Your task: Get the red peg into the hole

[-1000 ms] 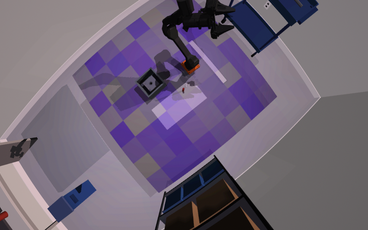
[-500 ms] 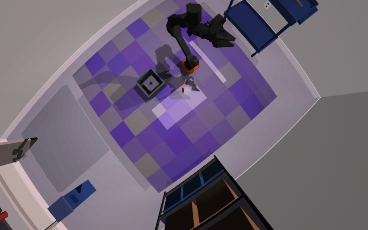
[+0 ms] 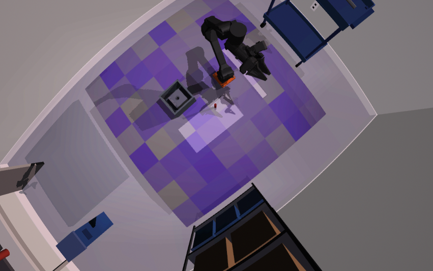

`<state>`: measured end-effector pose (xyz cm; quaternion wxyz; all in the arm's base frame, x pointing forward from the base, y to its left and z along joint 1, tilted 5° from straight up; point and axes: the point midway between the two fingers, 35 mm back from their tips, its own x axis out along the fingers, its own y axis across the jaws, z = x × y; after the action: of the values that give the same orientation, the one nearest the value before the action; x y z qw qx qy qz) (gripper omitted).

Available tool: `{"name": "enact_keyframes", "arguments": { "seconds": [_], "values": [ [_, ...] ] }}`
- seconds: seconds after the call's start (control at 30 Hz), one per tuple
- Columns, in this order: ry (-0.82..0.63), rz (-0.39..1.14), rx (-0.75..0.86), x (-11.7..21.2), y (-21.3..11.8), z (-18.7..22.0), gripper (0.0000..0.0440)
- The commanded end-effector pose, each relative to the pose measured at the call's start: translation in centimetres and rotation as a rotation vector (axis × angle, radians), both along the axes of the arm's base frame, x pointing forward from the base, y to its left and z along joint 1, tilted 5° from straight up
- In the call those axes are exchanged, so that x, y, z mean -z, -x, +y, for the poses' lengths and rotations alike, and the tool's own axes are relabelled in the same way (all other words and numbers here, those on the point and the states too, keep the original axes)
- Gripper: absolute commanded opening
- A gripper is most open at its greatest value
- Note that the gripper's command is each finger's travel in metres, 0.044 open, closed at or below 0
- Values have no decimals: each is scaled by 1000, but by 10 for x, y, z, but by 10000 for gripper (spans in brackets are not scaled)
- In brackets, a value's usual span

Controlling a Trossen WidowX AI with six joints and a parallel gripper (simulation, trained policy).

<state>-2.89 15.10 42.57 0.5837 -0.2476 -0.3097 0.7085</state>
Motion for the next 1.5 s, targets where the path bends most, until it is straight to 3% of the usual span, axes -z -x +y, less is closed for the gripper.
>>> {"name": "enact_keyframes", "arguments": {
  "seconds": [0.0, 0.73, 1.47],
  "values": [
    [94, 101, 75, 20, -14, 13, 440],
    [398, 657, 512, 107, -81, 33, 440],
    [495, 1252, 993, 184, -131, 15, 440]
  ]
}}
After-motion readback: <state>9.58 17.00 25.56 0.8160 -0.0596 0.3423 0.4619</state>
